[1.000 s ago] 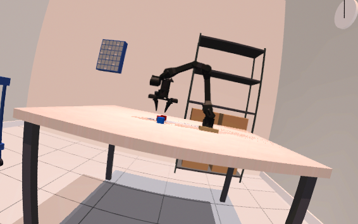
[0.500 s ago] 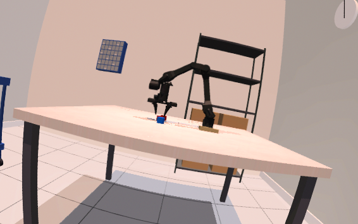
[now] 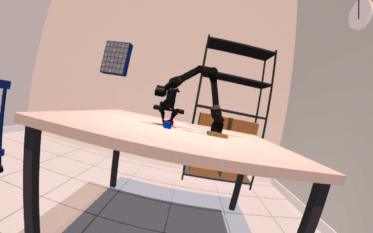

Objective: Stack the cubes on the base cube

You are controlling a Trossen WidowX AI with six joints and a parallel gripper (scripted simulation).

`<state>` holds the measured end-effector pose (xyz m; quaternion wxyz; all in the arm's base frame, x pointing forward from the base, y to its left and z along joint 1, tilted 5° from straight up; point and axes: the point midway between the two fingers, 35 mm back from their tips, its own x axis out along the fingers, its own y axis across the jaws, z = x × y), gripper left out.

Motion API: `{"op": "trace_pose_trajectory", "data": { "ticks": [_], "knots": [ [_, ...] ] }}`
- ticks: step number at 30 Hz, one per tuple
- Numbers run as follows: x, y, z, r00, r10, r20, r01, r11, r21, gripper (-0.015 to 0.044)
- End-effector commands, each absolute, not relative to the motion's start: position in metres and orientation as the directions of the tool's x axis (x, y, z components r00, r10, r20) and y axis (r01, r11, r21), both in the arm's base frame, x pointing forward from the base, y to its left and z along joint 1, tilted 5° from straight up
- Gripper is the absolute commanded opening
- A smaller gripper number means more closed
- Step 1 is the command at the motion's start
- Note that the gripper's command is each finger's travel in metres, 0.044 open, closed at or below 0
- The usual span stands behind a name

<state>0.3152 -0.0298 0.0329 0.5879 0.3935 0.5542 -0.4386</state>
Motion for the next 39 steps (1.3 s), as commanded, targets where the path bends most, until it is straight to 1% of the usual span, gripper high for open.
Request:
{"op": "trace_pose_trajectory", "data": {
  "ticks": [1, 7, 39],
  "knots": [
    [0.316, -0.031, 0.032, 0.003, -0.084, -0.996, 0.950, 0.311, -0.023, 0.0108],
    [0.316, -0.030, 0.037, 0.003, -0.084, -0.997, 0.950, 0.311, -0.023, 0.0105],
    [0.316, -0.022, 0.137, 0.003, -0.083, -0.997, 0.950, 0.311, -0.023, 0.0105]
  ]
}}
